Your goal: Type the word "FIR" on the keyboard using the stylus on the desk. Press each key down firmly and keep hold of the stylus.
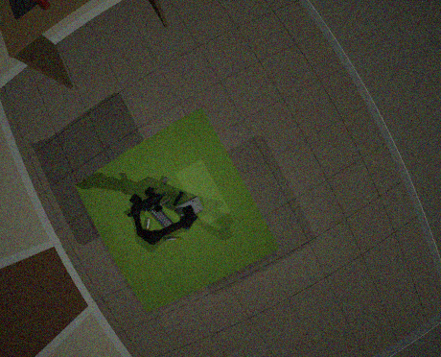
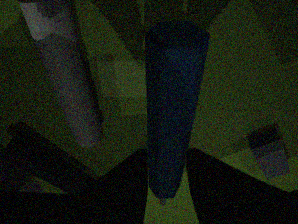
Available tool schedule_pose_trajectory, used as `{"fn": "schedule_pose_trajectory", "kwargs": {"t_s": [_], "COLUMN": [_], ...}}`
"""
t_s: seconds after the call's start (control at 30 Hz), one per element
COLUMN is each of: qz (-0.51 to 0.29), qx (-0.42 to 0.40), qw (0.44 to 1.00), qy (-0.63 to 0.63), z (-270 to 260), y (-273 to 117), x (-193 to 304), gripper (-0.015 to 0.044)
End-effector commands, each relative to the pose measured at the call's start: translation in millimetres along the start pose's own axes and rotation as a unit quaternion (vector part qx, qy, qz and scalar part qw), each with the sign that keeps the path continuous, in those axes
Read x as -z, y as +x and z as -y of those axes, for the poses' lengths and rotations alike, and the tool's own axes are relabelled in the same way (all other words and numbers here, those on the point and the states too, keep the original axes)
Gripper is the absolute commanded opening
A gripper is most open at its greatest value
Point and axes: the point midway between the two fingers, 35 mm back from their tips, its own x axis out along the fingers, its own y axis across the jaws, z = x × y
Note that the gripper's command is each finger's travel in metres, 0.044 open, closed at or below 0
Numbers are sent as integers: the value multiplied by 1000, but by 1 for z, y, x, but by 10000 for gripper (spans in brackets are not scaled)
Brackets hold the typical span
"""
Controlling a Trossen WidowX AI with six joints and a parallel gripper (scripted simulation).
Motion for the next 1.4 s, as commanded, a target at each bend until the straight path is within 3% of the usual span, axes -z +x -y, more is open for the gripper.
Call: {"fn": "schedule_pose_trajectory", "kwargs": {"t_s": [0.0,0.13,0.6,1.37], "qz": [0,5,82,310], "qx": [5,10,140,247], "qw": [1000,1000,978,870], "qy": [-4,6,129,293], "z": [1,1,-6,-37], "y": [-10,-7,-21,-52], "x": [4,1,-15,-36], "gripper": [0,0,0,0]}}
